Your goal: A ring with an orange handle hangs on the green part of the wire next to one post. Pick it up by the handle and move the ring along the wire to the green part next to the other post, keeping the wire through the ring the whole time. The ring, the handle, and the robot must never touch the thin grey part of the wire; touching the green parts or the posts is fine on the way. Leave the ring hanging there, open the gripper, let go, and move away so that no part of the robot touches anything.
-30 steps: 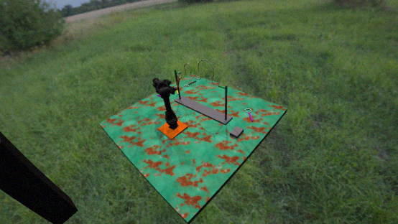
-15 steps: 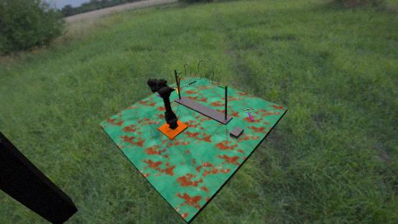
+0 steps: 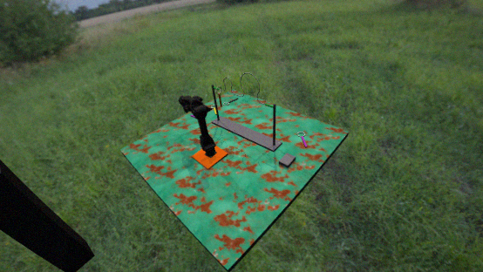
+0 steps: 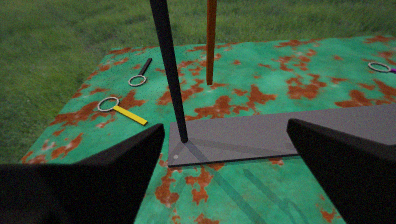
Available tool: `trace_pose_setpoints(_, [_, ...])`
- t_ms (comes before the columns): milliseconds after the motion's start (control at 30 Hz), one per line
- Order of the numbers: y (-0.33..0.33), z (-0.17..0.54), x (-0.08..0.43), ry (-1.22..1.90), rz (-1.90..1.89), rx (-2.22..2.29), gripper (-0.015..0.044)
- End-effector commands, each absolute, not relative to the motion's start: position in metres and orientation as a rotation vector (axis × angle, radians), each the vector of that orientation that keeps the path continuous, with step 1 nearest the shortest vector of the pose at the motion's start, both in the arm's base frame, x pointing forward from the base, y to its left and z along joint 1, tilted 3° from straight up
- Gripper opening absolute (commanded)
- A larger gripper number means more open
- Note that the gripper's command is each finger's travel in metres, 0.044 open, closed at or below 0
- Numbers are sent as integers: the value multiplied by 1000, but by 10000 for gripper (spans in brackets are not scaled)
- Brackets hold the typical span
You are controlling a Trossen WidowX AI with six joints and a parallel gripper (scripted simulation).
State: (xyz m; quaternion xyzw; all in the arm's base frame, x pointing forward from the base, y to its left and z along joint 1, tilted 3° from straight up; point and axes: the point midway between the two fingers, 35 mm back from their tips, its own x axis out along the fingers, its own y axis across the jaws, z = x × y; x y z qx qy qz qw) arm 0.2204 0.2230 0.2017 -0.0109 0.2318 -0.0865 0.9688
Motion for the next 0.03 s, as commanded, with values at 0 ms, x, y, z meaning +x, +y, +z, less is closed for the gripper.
trace_pose_setpoints(0, [223,202,221,463,-178,-20,440])
